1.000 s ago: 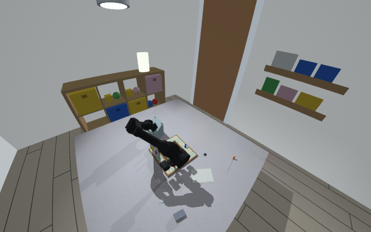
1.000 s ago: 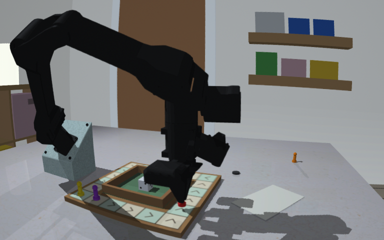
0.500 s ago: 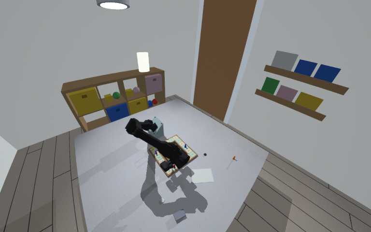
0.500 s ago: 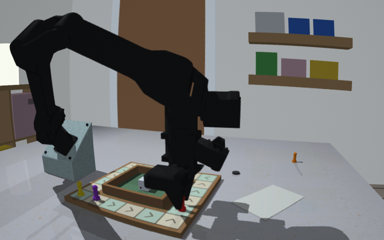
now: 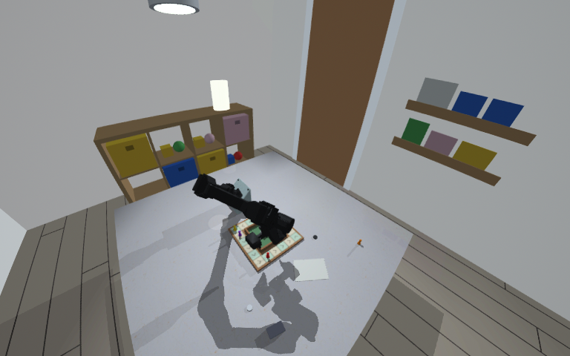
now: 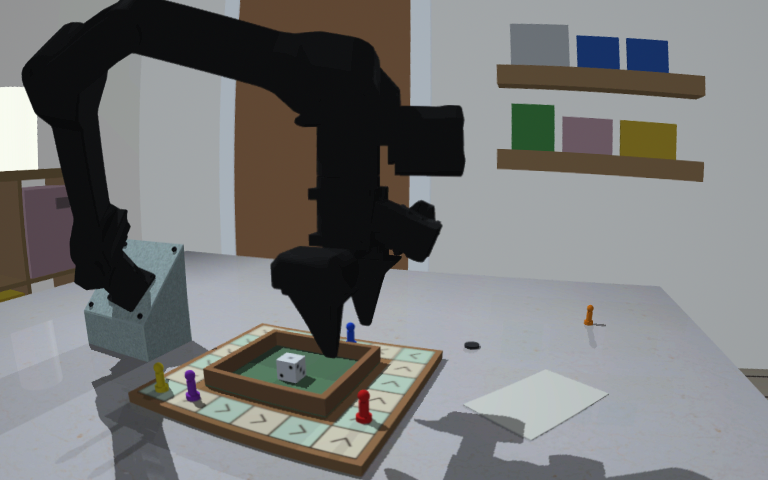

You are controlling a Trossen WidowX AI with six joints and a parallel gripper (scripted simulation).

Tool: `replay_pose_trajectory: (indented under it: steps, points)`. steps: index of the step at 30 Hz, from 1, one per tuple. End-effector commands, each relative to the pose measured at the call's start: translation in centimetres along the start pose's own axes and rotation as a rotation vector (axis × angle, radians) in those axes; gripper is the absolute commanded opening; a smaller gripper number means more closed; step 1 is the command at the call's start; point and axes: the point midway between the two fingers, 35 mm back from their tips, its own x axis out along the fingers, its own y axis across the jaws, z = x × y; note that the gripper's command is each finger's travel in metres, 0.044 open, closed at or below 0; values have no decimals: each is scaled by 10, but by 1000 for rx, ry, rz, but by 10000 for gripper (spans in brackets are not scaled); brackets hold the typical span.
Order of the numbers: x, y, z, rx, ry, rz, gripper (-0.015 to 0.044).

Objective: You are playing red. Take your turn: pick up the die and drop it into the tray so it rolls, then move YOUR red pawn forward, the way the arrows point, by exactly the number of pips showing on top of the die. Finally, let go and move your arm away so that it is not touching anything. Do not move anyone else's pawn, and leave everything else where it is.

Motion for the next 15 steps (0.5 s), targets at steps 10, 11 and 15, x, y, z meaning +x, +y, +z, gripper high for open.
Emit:
replay_pose_trajectory:
  steps: [10,11,15]
  points:
    - [-56,58,-103,-30,-11,33,440]
    - [-56,58,-103,-30,-11,33,440]
    - [-56,58,-103,-30,-11,33,440]
